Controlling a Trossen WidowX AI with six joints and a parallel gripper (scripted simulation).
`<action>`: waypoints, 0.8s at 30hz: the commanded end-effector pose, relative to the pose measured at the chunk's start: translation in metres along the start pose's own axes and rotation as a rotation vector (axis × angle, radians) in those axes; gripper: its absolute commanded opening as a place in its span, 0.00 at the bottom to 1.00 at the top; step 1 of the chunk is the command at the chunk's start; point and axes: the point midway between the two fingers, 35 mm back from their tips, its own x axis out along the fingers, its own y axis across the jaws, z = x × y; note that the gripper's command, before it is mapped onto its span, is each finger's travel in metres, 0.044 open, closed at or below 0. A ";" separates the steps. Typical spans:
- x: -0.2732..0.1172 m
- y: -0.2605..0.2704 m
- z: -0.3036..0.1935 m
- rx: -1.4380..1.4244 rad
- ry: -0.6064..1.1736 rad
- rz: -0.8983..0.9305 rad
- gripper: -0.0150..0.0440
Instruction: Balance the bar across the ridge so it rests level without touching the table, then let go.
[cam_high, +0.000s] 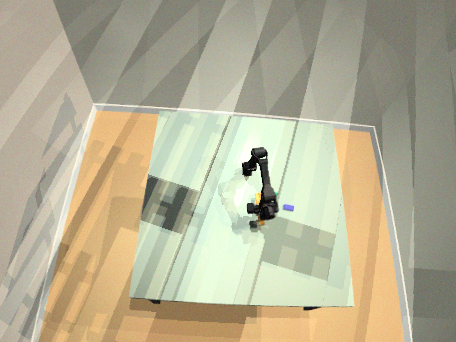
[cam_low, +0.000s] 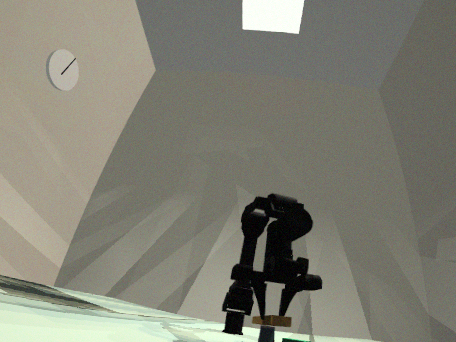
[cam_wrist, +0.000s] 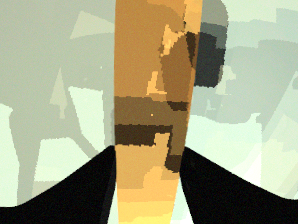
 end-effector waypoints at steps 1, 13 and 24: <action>0.001 0.000 -0.001 -0.003 0.004 0.003 0.25; 0.002 0.000 -0.001 -0.003 0.004 0.003 0.25; 0.003 0.000 -0.001 -0.003 0.004 0.003 0.25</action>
